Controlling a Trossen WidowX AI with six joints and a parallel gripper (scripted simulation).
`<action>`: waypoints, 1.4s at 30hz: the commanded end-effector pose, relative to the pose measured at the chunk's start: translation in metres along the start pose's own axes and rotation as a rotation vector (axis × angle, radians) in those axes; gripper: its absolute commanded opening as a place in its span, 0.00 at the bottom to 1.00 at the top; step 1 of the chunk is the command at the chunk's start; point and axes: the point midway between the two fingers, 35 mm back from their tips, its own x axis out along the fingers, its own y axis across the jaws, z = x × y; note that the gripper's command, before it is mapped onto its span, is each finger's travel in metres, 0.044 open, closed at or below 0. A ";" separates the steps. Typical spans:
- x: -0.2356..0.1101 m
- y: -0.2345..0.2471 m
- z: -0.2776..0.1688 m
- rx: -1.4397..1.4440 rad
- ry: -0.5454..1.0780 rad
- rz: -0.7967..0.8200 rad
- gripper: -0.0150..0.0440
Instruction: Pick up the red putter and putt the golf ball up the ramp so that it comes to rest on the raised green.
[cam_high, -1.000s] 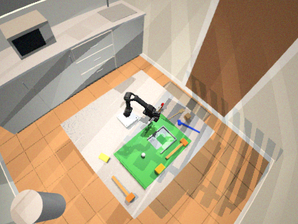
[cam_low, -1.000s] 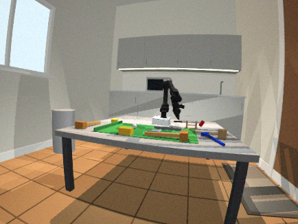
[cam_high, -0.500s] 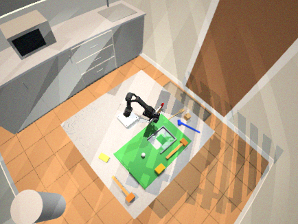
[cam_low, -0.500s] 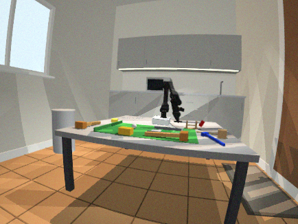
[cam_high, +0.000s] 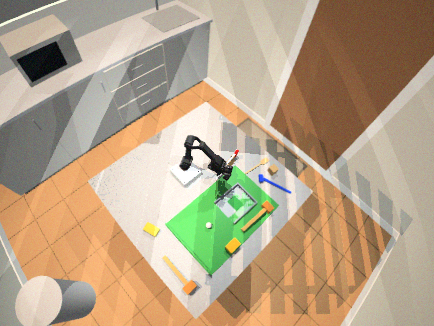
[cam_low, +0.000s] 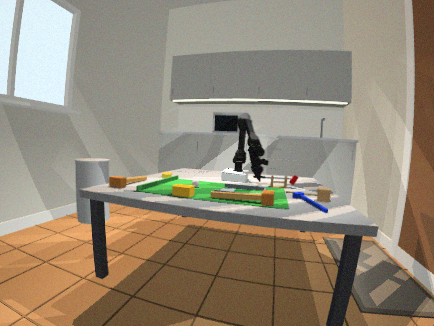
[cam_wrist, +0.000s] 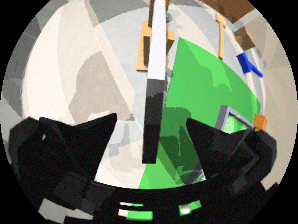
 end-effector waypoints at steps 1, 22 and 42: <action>0.008 0.004 -0.004 0.002 0.005 0.010 1.00; 0.006 0.001 -0.002 0.001 0.002 0.004 0.38; -0.049 -0.004 0.015 0.002 0.001 0.005 0.25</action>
